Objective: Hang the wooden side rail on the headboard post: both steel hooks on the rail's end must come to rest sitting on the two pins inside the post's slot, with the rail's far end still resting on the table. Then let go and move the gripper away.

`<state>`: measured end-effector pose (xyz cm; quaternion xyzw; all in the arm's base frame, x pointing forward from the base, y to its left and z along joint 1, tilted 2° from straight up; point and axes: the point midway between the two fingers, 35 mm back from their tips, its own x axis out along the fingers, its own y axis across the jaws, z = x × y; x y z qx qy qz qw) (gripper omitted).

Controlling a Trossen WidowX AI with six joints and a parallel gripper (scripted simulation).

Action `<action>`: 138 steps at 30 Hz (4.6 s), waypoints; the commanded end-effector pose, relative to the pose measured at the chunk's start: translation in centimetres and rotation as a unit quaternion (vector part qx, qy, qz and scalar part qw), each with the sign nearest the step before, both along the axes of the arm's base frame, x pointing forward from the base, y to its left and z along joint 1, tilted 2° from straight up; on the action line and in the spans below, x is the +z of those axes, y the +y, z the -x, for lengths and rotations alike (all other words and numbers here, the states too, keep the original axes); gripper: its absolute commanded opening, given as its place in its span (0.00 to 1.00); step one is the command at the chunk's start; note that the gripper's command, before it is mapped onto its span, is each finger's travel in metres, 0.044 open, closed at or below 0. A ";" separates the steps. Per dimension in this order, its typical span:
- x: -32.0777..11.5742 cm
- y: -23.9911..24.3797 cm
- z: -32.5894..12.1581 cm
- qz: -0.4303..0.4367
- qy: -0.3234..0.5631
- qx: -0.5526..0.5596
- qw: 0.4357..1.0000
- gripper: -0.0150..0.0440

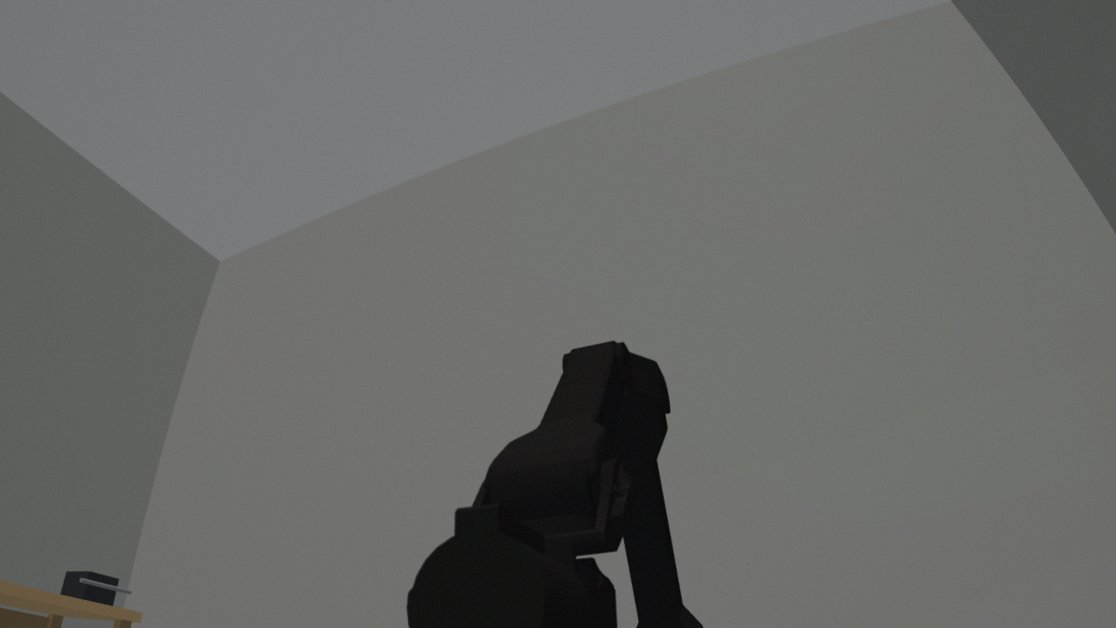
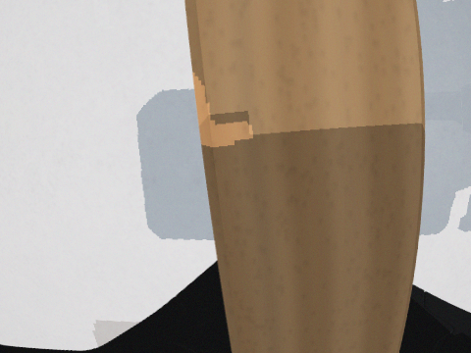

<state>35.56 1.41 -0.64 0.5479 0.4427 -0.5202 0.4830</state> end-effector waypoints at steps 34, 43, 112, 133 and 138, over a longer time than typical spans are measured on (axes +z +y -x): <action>1.0 0.0 0.0 -0.001 -0.003 -0.008 1.000 0.25; 1.1 0.0 0.0 -0.001 -0.003 -0.008 1.000 0.25; 1.6 0.4 0.1 -0.001 -0.003 -0.008 1.000 0.25; 1.5 0.6 0.2 -0.001 -0.003 -0.008 1.000 0.25; 1.5 0.7 0.2 -0.001 -0.003 -0.008 1.000 0.25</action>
